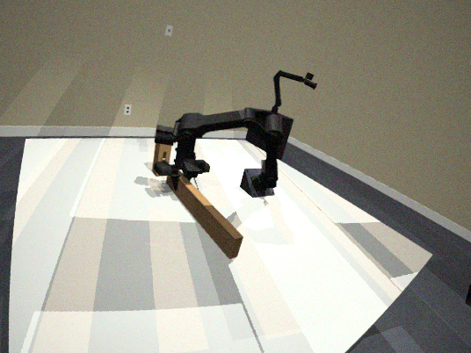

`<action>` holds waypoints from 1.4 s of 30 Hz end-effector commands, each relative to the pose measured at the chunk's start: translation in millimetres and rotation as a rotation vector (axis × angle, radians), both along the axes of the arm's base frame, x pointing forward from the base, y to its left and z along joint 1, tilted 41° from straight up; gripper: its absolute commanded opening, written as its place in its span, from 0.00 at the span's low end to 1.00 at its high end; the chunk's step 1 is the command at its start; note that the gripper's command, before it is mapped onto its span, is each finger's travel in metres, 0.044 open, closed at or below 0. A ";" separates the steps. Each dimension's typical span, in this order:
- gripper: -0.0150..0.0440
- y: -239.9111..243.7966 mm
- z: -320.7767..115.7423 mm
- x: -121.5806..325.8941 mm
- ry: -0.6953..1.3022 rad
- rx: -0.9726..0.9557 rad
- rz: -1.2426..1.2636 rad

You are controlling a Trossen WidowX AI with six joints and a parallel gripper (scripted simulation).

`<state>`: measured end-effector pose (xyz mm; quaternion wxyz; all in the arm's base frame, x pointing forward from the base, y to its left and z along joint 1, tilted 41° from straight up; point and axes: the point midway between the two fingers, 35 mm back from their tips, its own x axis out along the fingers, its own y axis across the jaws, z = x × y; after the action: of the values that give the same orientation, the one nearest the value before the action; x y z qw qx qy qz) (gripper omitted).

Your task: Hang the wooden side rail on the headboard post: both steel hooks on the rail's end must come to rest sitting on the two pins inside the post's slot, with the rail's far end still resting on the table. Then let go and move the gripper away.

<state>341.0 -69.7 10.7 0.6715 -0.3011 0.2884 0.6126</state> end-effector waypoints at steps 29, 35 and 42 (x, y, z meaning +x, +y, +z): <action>0.25 -8.7 6.7 0.1 -0.013 -0.006 -0.005; 0.25 -9.4 7.5 0.0 -0.013 -0.006 -0.005; 0.25 -10.1 8.3 -0.1 -0.013 -0.006 -0.005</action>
<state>340.1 -73.7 14.7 0.6698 -0.3013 0.2888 0.6142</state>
